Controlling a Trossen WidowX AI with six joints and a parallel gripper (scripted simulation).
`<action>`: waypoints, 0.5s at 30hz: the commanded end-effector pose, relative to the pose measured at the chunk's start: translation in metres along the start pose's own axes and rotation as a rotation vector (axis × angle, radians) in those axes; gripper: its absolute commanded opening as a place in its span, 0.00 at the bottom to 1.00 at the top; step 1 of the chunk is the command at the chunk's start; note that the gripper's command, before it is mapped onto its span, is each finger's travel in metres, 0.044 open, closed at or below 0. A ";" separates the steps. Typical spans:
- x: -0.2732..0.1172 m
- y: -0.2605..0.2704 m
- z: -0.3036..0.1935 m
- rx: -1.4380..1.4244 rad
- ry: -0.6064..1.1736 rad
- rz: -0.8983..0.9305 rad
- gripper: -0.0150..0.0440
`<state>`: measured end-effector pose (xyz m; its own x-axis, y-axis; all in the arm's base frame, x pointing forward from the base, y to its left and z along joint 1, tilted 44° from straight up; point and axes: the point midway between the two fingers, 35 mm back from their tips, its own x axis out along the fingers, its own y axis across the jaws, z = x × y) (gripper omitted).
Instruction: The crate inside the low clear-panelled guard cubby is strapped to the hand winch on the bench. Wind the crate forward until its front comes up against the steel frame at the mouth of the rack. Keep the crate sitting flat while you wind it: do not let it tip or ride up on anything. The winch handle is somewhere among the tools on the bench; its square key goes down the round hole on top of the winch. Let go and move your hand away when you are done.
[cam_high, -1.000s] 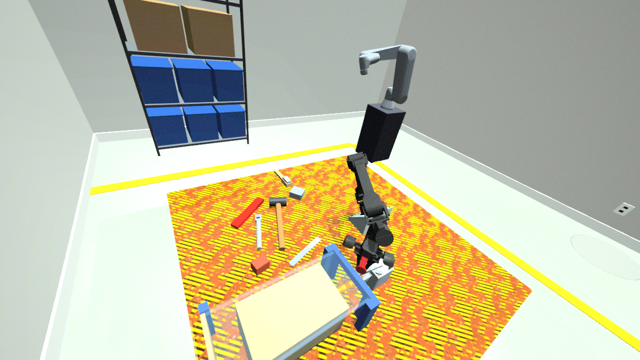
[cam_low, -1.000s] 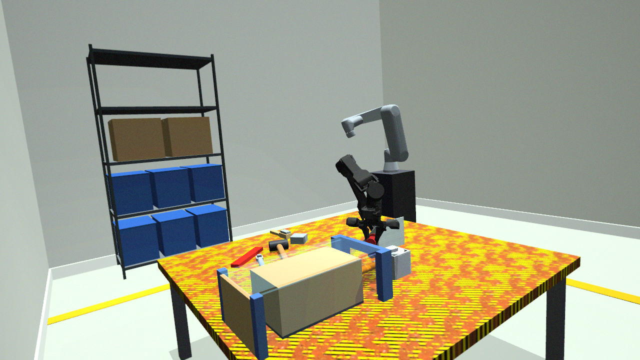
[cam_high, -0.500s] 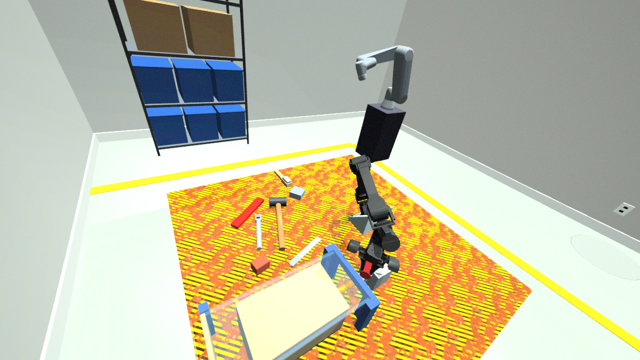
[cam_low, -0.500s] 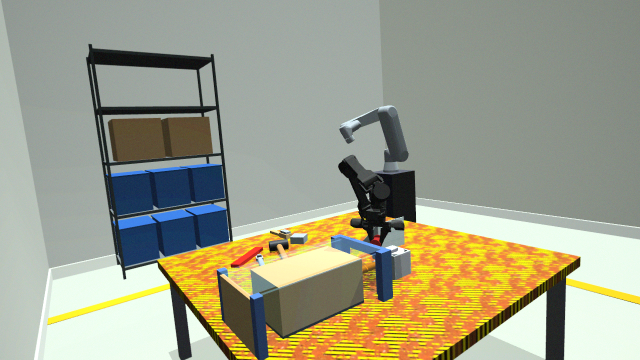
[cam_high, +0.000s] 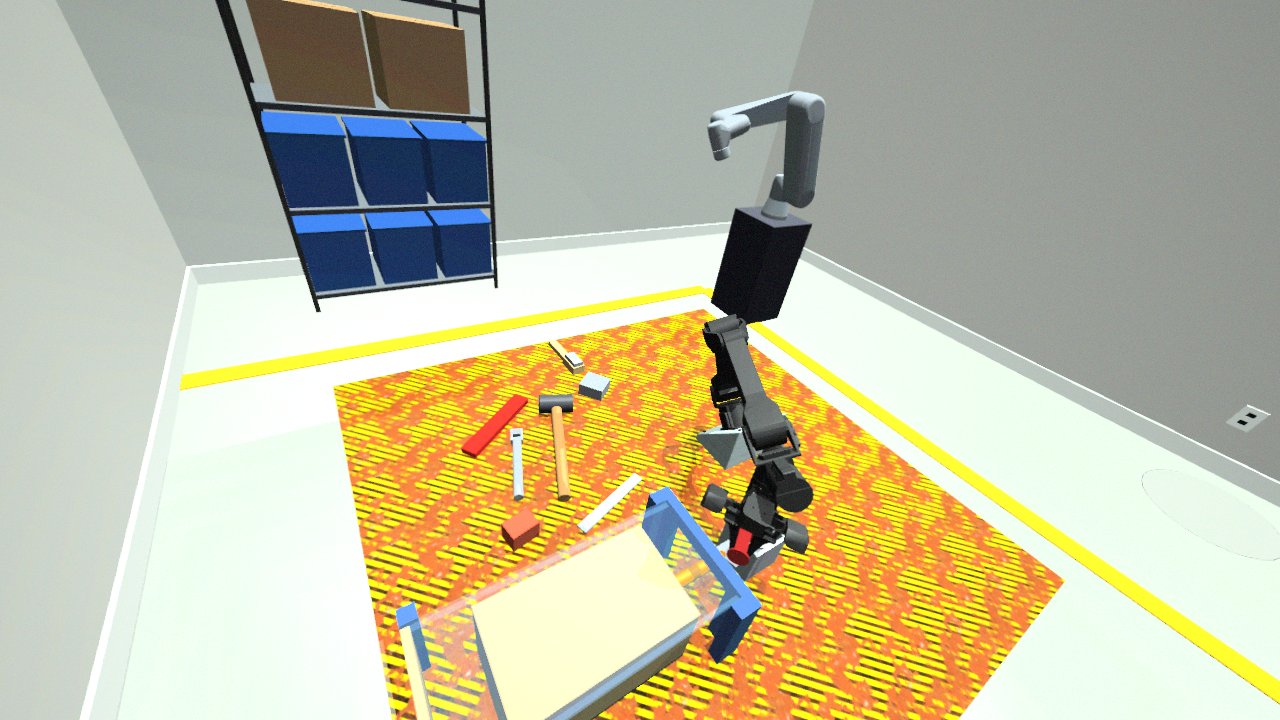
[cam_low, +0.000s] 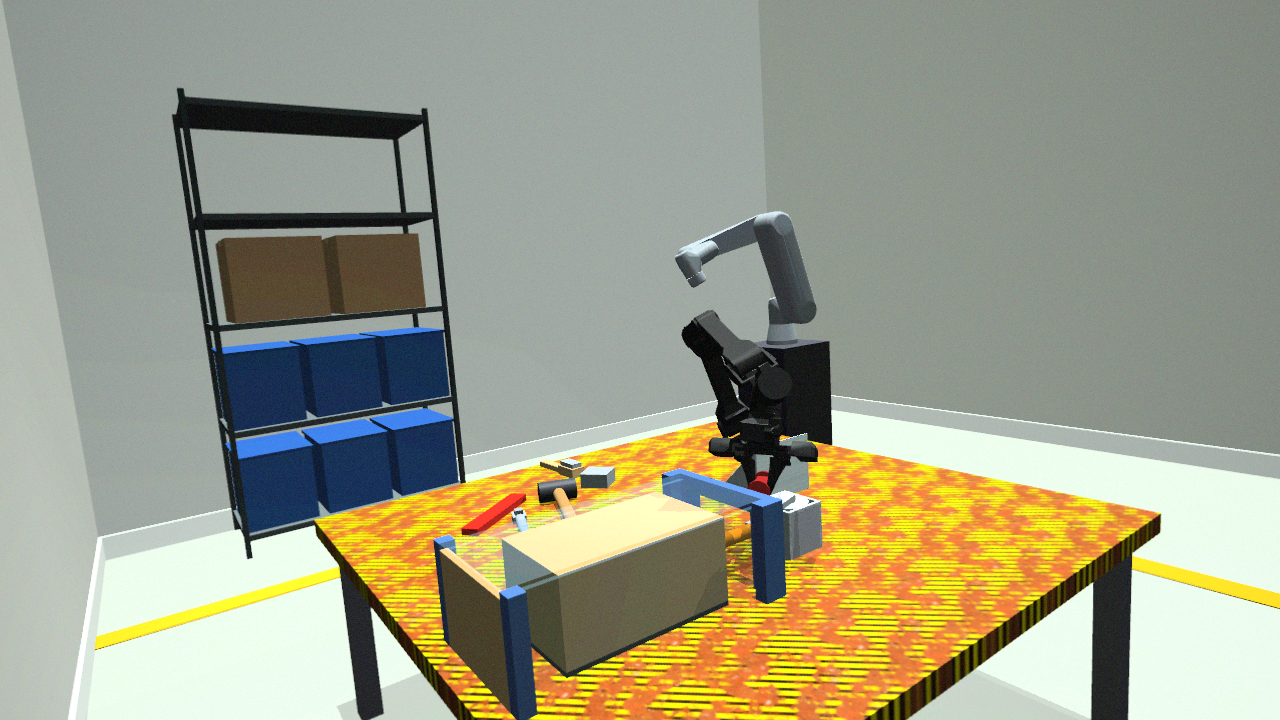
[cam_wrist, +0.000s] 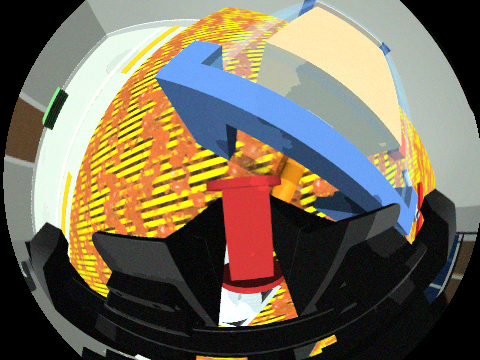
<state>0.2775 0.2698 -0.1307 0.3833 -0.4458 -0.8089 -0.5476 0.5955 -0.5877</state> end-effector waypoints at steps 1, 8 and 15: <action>0.001 0.017 0.001 0.004 -0.002 0.026 0.25; 0.001 0.026 0.001 0.004 -0.003 0.027 0.25; 0.000 0.036 0.001 0.004 -0.003 0.028 0.25</action>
<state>0.2712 0.2806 -0.1404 0.3889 -0.4484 -0.8048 -0.5390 0.5977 -0.5935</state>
